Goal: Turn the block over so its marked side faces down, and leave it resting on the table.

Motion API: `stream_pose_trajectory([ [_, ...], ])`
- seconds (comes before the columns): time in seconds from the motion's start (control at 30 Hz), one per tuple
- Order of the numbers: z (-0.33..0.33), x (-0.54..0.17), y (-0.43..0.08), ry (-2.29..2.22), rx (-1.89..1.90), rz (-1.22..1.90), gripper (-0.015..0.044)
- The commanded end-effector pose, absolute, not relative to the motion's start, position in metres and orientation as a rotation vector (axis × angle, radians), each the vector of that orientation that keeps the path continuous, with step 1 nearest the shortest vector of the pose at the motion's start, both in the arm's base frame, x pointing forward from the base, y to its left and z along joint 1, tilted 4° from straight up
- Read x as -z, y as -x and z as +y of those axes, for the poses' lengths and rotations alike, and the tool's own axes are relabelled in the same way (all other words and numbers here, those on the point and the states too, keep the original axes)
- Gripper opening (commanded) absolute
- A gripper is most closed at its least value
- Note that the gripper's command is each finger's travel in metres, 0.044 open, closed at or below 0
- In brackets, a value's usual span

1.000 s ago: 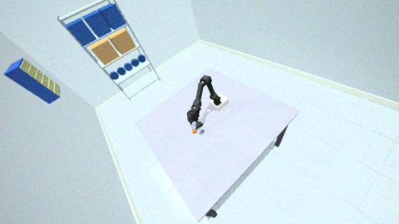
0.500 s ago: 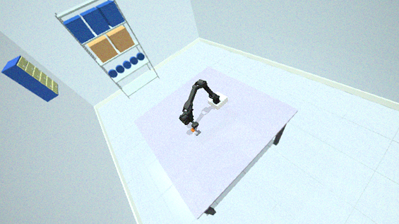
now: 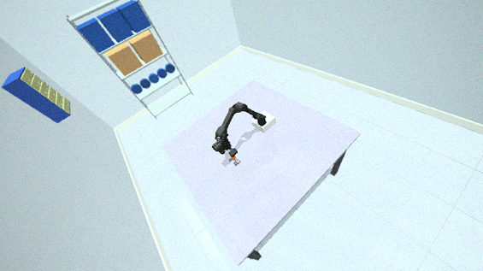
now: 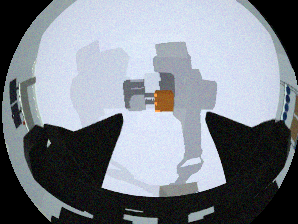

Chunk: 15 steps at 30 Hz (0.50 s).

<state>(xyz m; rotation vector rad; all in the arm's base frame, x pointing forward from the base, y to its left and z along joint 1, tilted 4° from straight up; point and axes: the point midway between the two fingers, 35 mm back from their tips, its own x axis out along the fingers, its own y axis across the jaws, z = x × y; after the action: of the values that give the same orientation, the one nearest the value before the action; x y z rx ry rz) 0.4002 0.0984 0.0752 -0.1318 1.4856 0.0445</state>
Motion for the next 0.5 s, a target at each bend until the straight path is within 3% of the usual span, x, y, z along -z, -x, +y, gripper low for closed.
stream_pose_trajectory([
  [0.0,0.096,-0.047,-0.399,0.129,-0.041,1.509,0.0440],
  [0.47,0.095,-0.030,-0.400,0.130,-0.040,1.509,0.0440],
])
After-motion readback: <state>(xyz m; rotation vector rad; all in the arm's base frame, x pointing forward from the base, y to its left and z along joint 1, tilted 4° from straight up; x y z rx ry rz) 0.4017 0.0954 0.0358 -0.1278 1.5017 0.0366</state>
